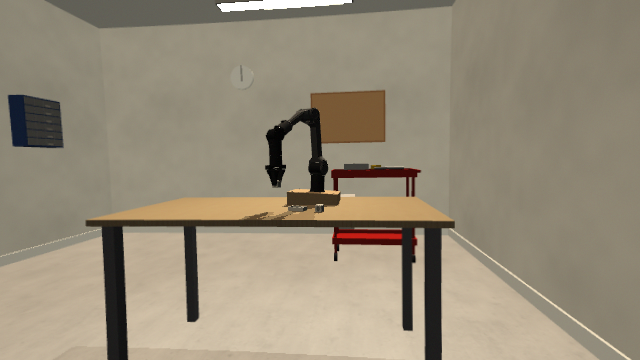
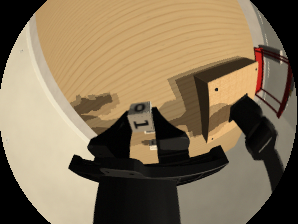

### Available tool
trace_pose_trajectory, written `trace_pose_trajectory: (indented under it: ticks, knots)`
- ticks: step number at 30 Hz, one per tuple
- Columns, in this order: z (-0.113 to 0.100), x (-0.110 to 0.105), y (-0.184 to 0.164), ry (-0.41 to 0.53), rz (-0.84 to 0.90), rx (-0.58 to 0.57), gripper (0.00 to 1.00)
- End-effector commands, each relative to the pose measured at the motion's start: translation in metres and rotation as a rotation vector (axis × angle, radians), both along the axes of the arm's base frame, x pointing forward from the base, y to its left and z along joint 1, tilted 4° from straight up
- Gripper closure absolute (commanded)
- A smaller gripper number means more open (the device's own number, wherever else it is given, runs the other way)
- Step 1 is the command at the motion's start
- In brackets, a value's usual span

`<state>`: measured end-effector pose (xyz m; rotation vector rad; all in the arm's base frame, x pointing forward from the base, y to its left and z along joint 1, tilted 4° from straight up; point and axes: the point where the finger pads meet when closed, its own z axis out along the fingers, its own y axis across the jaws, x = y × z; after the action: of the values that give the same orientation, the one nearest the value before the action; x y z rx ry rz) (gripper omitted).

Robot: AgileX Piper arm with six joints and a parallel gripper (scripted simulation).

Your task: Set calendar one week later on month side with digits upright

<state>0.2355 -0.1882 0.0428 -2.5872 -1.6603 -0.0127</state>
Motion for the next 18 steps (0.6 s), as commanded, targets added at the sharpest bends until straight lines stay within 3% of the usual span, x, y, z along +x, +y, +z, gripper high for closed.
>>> trace_pose_trajectory:
  ticks: [1,10,18]
  knots:
    - [0.000,0.001,-0.001,-0.001,0.001,-0.001,0.67]
    - [-0.009,0.000,0.001,0.002,0.001,0.001,0.67]
    - [-0.039,-0.001,0.003,0.002,0.001,0.001,0.67]
